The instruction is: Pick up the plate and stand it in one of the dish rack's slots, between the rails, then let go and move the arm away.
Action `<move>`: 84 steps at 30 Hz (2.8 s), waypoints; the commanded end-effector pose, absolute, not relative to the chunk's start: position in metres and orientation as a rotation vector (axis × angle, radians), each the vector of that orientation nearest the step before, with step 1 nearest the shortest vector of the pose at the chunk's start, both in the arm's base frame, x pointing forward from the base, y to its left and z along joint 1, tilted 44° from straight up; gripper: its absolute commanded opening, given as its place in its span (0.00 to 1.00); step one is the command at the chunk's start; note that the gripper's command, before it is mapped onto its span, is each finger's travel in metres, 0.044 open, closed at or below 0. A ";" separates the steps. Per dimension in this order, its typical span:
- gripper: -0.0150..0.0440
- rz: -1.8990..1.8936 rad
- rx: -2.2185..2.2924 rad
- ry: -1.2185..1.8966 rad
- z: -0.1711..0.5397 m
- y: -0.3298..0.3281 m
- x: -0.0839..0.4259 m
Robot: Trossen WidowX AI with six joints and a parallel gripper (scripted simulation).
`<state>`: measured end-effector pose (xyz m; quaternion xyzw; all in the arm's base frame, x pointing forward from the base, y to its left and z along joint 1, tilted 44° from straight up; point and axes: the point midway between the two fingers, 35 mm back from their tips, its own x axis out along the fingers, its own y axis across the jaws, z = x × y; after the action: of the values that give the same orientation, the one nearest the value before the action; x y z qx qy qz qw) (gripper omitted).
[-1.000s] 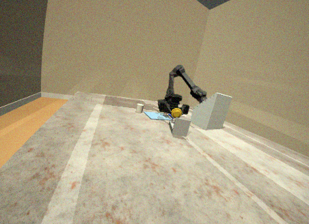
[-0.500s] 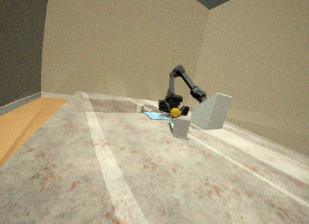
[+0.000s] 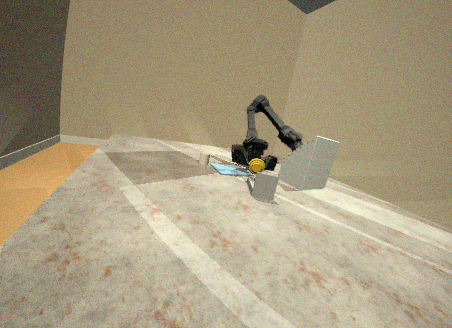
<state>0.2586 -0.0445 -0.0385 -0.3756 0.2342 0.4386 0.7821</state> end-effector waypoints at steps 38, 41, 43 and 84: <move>0.25 0.924 -0.850 0.480 -0.068 -0.014 0.272; 0.25 0.924 -0.850 0.480 -0.068 -0.014 0.272; 0.25 0.921 -0.857 0.475 -0.069 -0.013 0.272; 0.83 0.918 -0.864 0.478 -0.081 -0.022 0.268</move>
<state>0.2684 -0.0218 -0.0806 -0.4002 0.2211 0.4250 0.7812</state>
